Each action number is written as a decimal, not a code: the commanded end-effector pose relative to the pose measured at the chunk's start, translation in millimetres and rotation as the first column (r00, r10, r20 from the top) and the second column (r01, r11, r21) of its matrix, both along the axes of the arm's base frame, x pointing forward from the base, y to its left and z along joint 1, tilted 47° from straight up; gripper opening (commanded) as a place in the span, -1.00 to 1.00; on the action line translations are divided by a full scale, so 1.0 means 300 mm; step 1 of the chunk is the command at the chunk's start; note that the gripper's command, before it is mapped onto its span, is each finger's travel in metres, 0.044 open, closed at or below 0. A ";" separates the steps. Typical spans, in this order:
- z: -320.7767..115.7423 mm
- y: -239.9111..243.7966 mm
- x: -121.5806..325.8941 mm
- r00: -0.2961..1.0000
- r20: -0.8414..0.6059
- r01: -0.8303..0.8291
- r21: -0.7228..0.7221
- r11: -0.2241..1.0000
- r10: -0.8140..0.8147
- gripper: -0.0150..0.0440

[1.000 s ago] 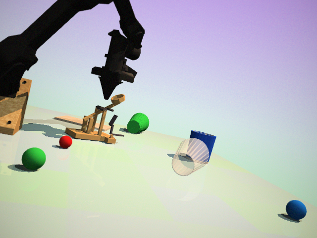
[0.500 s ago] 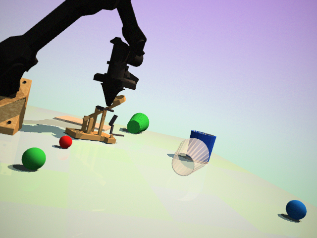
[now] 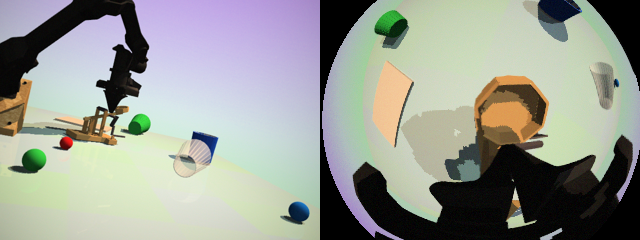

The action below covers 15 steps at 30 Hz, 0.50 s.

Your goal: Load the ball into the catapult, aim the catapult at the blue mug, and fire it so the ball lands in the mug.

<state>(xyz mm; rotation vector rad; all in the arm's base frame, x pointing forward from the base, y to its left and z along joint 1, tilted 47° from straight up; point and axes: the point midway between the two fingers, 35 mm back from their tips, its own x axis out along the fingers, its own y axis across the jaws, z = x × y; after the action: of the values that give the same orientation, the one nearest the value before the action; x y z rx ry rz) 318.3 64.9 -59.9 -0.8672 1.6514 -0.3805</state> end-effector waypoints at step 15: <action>-0.071 -0.062 0.030 1.000 -0.002 0.000 -0.005 1.000 0.000 -0.49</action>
<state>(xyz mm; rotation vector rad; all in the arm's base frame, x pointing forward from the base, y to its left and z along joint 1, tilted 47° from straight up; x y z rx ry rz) 326.1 53.1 -75.5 -0.8675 1.6475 -0.3794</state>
